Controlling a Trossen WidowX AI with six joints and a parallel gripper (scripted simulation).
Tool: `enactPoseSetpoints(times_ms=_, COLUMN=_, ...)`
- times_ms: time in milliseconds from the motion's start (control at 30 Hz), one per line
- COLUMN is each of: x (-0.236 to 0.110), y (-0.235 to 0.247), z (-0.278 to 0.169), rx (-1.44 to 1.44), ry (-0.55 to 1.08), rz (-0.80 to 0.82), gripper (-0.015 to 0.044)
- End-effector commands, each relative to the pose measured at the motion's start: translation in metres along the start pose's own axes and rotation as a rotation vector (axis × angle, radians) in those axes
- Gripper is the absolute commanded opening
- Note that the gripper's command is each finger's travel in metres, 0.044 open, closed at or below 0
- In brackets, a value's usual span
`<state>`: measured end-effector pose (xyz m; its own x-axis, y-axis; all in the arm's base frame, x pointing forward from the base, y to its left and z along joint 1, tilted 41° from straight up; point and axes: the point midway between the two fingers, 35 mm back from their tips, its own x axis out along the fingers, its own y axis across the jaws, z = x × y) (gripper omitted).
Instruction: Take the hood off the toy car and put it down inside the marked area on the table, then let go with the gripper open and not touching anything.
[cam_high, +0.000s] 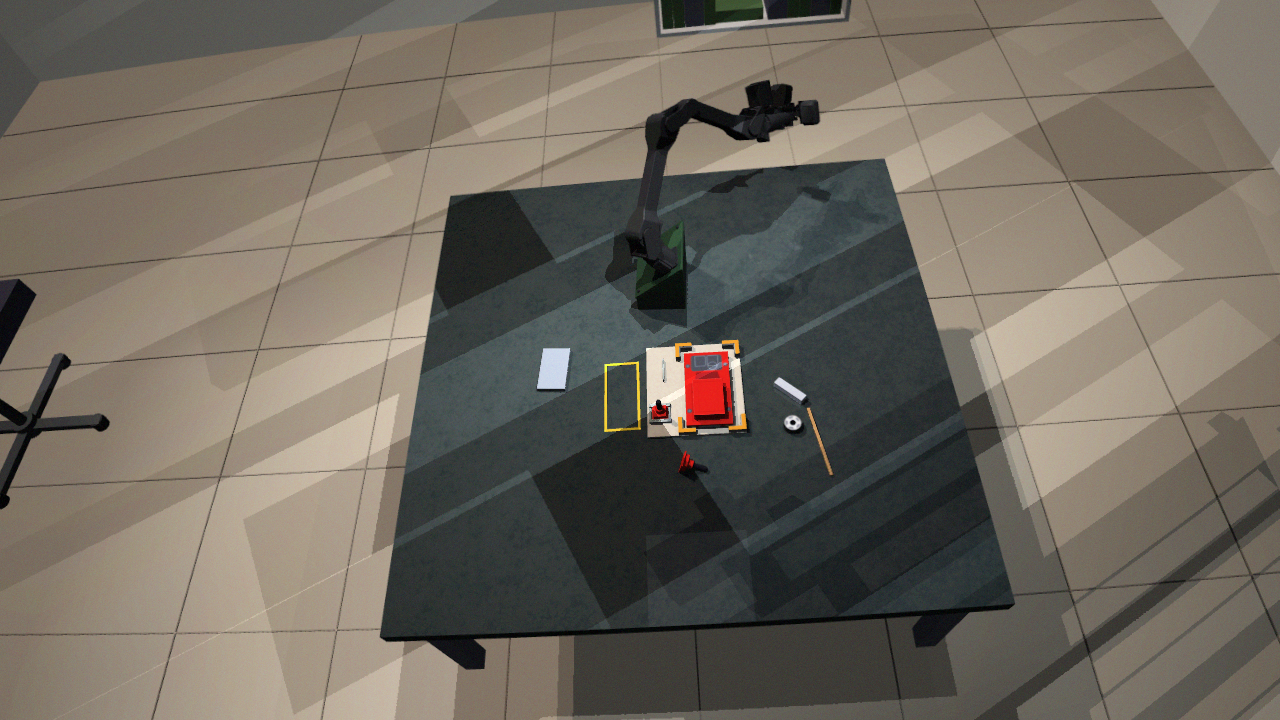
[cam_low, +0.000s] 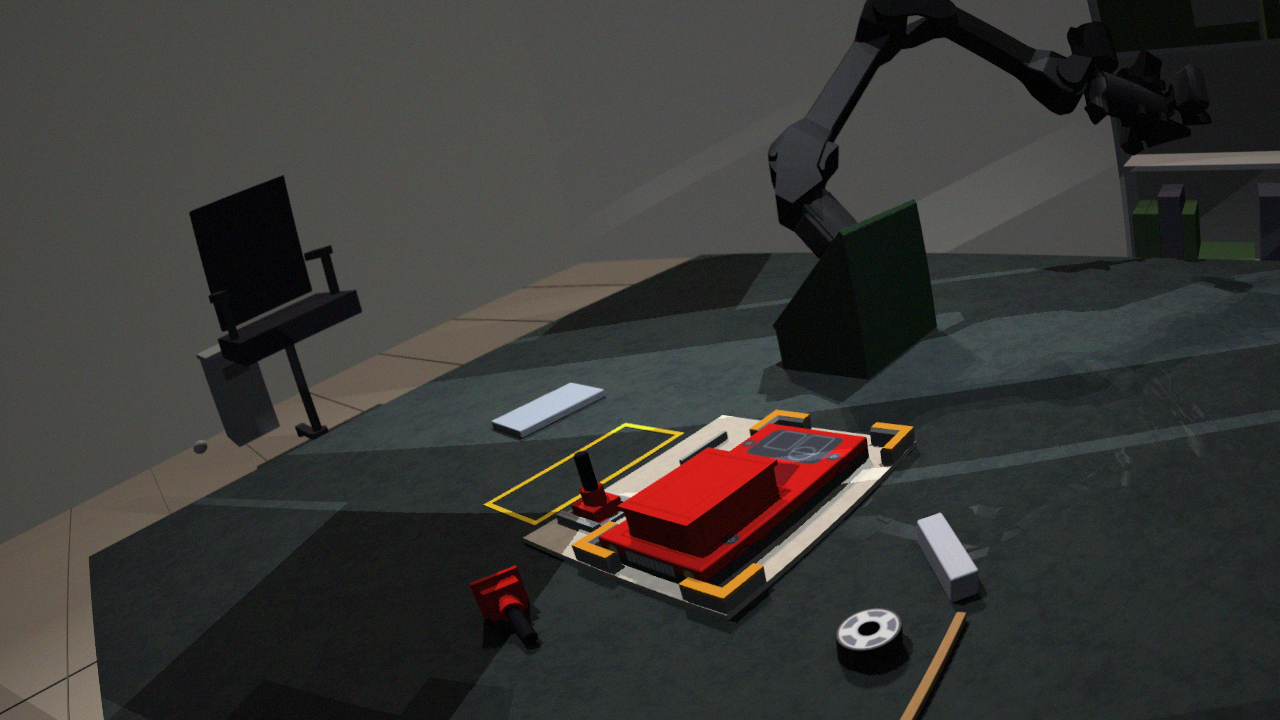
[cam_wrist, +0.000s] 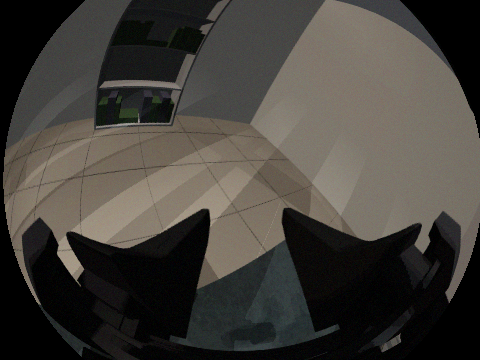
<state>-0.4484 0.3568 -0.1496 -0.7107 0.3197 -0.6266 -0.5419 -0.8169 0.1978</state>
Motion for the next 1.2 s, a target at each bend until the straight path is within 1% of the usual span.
enactPoseSetpoints(times_ms=0, x=0.0, y=-0.002, z=0.0, rx=0.003, ry=0.001, rz=-0.004, gripper=0.0246)
enactPoseSetpoints(times_ms=67, x=-0.005, y=-0.018, z=-0.001, rx=0.03, ry=0.011, rz=-0.036, gripper=0.0299)
enactPoseSetpoints(times_ms=233, x=-0.024, y=-0.078, z=-0.007, rx=0.134, ry=0.049, rz=-0.154, gripper=0.043)
enactPoseSetpoints(times_ms=267, x=-0.028, y=-0.09, z=-0.008, rx=0.155, ry=0.057, rz=-0.178, gripper=0.044)
enactPoseSetpoints(times_ms=467, x=-0.06, y=-0.158, z=-0.023, rx=0.285, ry=0.103, rz=-0.317, gripper=0.044)
enactPoseSetpoints(times_ms=700, x=-0.106, y=-0.228, z=-0.047, rx=0.416, ry=0.153, rz=-0.47, gripper=0.044)
enactPoseSetpoints(times_ms=867, x=-0.13, y=-0.258, z=-0.059, rx=0.462, ry=0.175, rz=-0.539, gripper=0.044)
enactPoseSetpoints(times_ms=1167, x=-0.207, y=-0.319, z=-0.108, rx=0.651, ry=0.242, rz=-0.72, gripper=0.044)
